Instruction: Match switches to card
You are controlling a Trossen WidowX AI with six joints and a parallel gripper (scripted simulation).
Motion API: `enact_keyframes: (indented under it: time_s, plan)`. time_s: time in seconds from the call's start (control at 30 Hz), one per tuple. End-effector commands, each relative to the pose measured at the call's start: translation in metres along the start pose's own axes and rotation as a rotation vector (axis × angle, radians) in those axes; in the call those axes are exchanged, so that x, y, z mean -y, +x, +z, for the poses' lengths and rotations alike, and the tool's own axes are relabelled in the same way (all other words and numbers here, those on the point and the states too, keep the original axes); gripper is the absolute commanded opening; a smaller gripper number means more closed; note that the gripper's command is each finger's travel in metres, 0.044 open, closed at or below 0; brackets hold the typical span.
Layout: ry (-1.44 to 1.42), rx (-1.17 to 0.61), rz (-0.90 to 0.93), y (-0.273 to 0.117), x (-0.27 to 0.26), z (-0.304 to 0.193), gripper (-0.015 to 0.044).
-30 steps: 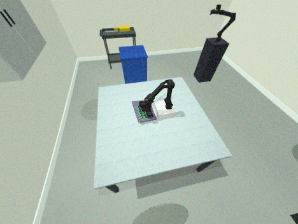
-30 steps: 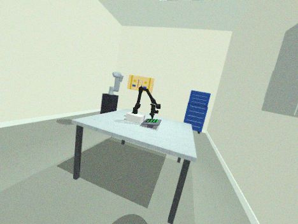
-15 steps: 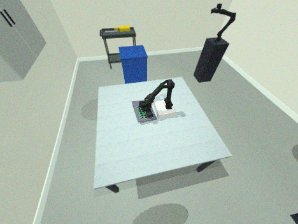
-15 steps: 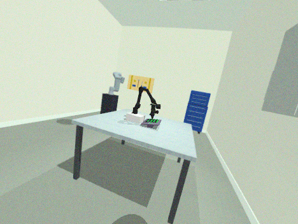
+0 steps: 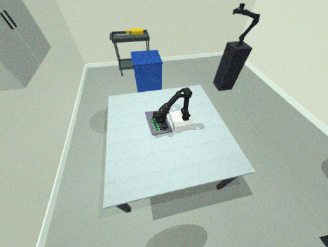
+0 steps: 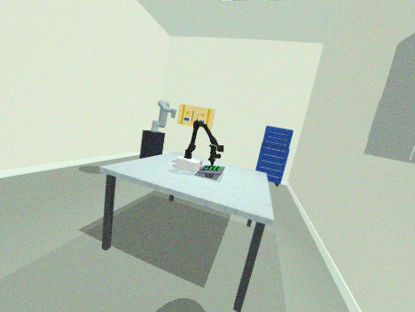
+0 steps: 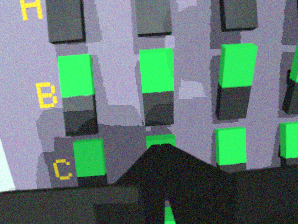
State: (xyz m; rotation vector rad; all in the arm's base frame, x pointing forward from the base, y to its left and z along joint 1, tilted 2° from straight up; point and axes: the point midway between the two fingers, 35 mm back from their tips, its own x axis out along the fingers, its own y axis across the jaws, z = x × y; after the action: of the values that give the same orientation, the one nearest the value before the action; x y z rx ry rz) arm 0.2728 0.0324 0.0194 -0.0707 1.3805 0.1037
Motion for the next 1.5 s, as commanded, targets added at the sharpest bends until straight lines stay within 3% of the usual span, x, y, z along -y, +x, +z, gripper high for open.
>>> enact_keyframes:
  time_s: [0.0, 0.17, 0.37, 0.57, 0.9, 1.03, 1.17, 1.47]
  plan:
    - [0.004, -0.001, -0.003, 0.001, 0.000, -0.001, 0.0000]
    - [0.000, -0.001, 0.000, -0.002, 0.000, 0.000, 0.0000]
    - [0.004, 0.024, -0.003, -0.064, 0.000, -0.003, 0.0000]
    - [0.009, 0.024, -0.003, -0.063, 0.008, -0.003, 0.0000]
    - [0.003, 0.021, -0.014, -0.064, 0.104, -0.021, 0.0000]
    - [0.002, 0.024, -0.014, -0.061, 0.106, -0.022, 0.0000]
    - [0.001, 0.048, -0.014, -0.029, 0.106, -0.022, 0.0000]
    - [0.001, 0.048, -0.014, -0.019, 0.106, -0.022, 0.0000]
